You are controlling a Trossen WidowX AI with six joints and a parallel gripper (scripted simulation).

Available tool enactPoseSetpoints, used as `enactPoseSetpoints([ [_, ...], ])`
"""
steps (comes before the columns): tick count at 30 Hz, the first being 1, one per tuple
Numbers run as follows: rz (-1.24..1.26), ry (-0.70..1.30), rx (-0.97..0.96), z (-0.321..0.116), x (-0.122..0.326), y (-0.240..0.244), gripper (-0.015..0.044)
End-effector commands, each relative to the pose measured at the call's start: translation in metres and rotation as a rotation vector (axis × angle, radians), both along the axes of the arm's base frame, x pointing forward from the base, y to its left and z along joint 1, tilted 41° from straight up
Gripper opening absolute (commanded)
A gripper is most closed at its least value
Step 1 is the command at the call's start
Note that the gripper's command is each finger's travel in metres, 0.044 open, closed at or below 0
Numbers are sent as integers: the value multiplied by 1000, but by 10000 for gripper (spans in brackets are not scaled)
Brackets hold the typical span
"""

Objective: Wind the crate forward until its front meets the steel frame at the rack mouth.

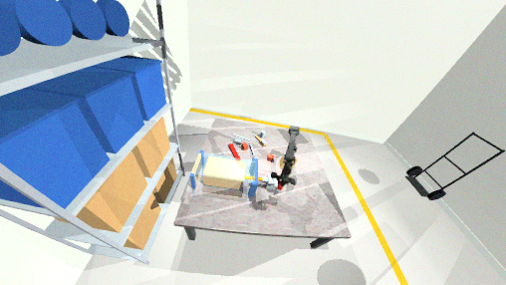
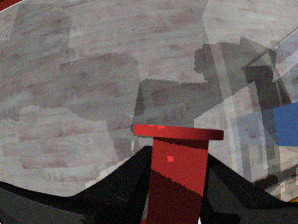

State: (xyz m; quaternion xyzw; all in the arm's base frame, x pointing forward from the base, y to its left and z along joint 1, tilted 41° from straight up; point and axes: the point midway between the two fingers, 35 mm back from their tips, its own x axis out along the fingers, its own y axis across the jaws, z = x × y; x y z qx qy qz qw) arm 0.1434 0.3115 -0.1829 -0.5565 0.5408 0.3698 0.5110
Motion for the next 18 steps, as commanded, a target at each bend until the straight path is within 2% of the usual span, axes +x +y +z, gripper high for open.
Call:
enactPoseSetpoints([
  [1,1,31,-12,1,-17,-6,0],
  [18,1,34,-13,10,-41,-20,0],
])
